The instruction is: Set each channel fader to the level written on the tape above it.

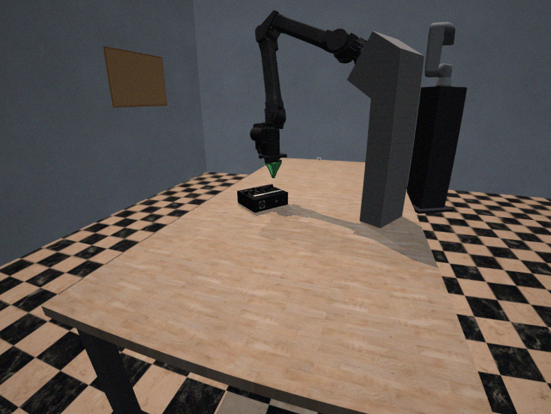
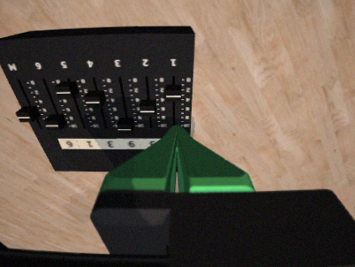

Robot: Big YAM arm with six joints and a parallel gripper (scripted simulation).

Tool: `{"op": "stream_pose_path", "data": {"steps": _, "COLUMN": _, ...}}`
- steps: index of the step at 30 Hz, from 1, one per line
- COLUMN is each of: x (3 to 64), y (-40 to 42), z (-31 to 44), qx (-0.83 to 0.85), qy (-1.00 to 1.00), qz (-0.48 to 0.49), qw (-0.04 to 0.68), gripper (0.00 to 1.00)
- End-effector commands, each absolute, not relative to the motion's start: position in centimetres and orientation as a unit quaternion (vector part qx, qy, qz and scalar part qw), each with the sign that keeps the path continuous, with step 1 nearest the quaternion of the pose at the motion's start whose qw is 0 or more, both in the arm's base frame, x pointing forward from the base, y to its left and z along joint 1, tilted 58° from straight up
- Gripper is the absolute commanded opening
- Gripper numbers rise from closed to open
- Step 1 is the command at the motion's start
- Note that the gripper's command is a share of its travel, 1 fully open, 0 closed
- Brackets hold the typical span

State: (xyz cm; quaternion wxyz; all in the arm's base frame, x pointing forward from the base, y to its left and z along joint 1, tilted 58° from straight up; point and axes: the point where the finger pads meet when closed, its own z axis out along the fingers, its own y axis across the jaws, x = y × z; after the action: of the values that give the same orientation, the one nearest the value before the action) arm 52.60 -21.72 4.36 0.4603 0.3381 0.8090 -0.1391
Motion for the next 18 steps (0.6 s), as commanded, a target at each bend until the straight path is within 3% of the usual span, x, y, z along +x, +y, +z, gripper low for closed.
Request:
{"op": "stream_pose_path", "data": {"steps": 1, "x": 52.2, "y": -20.3, "z": 5.0, "qx": 0.334, "qy": 0.810, "qz": -0.134, "qw": 0.463, "gripper": 0.00}}
{"op": "stream_pose_path", "data": {"steps": 14, "x": 52.4, "y": -20.7, "z": 4.5, "qx": 0.335, "qy": 0.811, "qz": -0.136, "qw": 0.460, "gripper": 0.00}}
{"op": "stream_pose_path", "data": {"steps": 18, "x": 55.6, "y": -17.0, "z": 3.2, "qx": 0.335, "qy": 0.814, "qz": -0.134, "qw": 0.456, "gripper": 0.00}}
